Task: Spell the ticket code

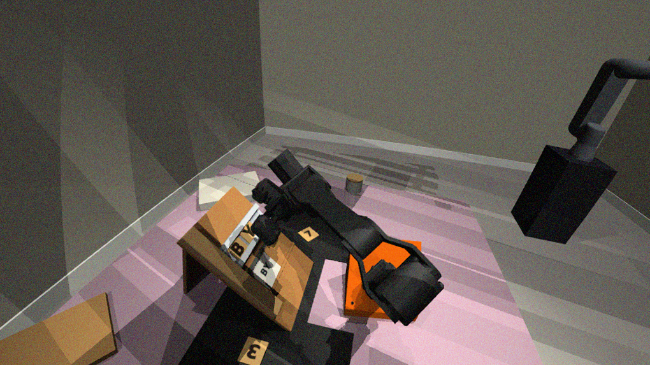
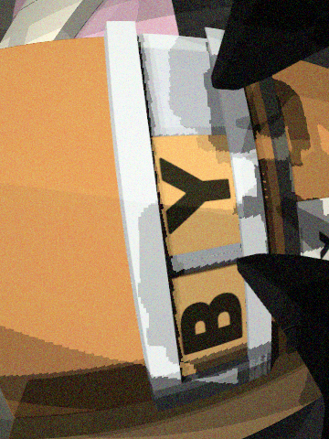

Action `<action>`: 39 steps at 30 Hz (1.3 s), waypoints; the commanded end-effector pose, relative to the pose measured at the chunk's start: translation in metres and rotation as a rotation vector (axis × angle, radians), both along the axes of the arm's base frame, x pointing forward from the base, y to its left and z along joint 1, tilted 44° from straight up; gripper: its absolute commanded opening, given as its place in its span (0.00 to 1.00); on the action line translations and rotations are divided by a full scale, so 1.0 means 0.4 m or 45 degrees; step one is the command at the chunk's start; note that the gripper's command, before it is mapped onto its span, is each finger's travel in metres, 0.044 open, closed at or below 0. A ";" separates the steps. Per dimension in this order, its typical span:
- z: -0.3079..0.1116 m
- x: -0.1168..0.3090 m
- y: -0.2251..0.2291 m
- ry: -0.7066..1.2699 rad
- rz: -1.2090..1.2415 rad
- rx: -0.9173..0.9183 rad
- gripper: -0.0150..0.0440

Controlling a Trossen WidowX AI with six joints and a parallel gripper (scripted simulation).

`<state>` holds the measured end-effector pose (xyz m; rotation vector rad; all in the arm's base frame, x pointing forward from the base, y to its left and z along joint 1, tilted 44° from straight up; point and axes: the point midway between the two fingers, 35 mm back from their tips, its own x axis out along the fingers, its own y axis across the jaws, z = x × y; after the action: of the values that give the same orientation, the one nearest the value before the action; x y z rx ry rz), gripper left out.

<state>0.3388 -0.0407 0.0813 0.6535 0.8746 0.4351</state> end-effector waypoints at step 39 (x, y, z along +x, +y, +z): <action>-0.042 0.078 -0.044 0.439 0.363 -0.096 0.25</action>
<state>0.3667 -0.0583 0.0707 0.5787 1.1934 0.4971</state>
